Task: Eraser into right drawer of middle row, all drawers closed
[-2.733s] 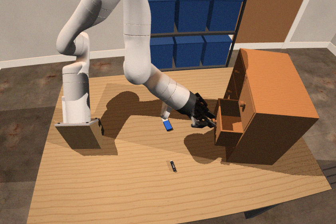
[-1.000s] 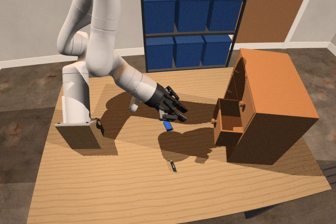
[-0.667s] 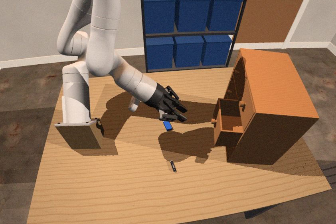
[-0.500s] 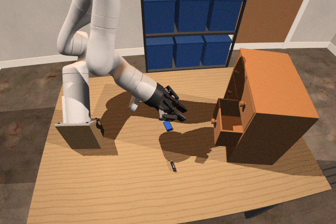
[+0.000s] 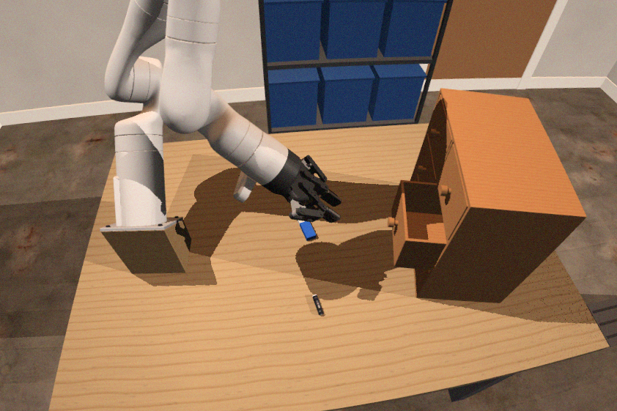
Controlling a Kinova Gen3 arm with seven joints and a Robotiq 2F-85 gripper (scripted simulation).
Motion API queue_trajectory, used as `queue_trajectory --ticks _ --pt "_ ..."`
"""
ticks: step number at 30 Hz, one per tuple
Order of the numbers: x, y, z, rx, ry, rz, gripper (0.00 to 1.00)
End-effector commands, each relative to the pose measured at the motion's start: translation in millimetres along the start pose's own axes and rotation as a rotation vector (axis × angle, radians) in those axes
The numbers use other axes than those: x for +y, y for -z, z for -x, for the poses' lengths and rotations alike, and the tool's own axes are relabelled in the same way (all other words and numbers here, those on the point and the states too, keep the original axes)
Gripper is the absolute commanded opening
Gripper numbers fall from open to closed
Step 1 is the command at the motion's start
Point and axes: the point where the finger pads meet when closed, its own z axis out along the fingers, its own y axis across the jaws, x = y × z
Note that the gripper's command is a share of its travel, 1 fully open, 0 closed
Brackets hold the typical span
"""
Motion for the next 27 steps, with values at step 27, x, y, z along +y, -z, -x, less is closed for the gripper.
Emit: queue_trajectory --ticks 27 --pt "0 16 7 0.094 0.008 -0.003 0.33"
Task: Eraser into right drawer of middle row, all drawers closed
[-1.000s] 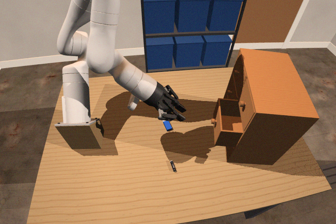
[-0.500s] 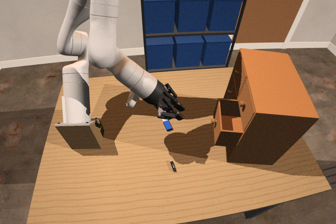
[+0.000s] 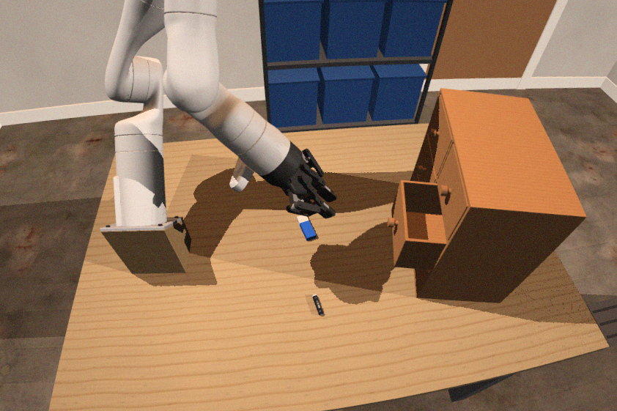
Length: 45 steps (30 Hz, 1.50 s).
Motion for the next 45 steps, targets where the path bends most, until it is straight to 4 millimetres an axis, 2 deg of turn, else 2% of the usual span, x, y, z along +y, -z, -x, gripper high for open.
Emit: queue_trajectory --ticks 1,45 --pt "0 3 4 0.001 0.007 -0.003 0.33" --pt "0 35 6 0.217 0.008 -0.005 0.33"
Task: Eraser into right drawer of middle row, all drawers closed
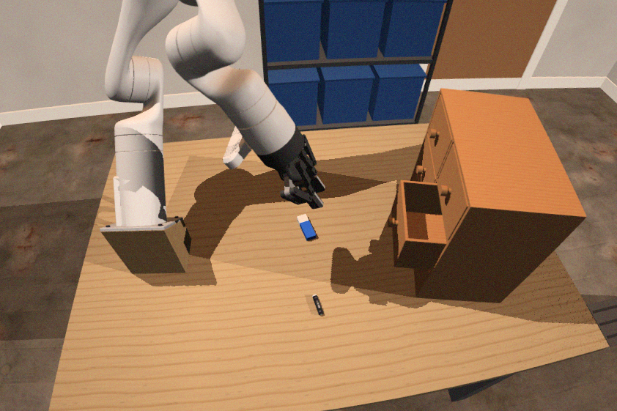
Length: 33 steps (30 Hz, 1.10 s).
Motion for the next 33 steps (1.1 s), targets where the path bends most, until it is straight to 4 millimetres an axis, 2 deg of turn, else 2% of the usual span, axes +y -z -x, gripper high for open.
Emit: queue_trajectory --ticks 1,33 --pt "0 3 4 0.007 0.012 -0.006 0.33" --pt "0 38 -2 0.25 0.011 -0.008 0.33"
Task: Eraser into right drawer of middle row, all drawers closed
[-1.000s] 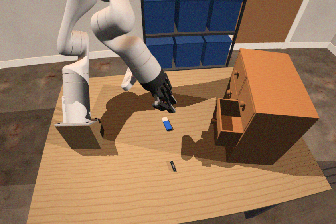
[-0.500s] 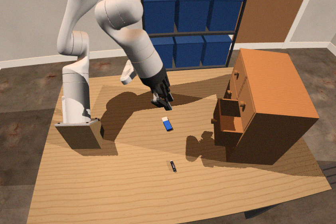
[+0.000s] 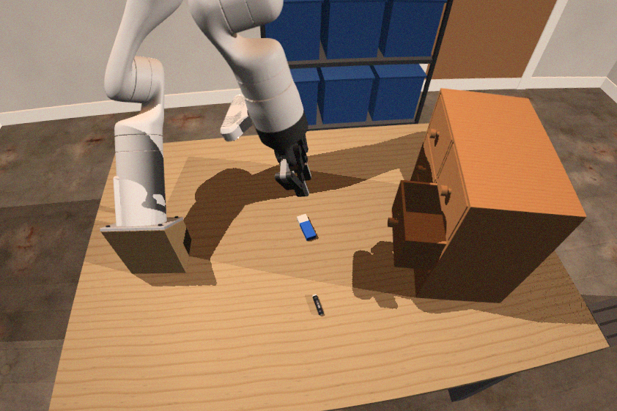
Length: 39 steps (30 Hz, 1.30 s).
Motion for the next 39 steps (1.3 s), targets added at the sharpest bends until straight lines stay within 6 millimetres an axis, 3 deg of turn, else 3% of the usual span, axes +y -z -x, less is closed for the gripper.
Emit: queue_trajectory --ticks 1,39 --pt "0 3 3 0.017 0.011 -0.006 0.33" --pt "0 32 -10 0.234 0.011 -0.007 0.33"
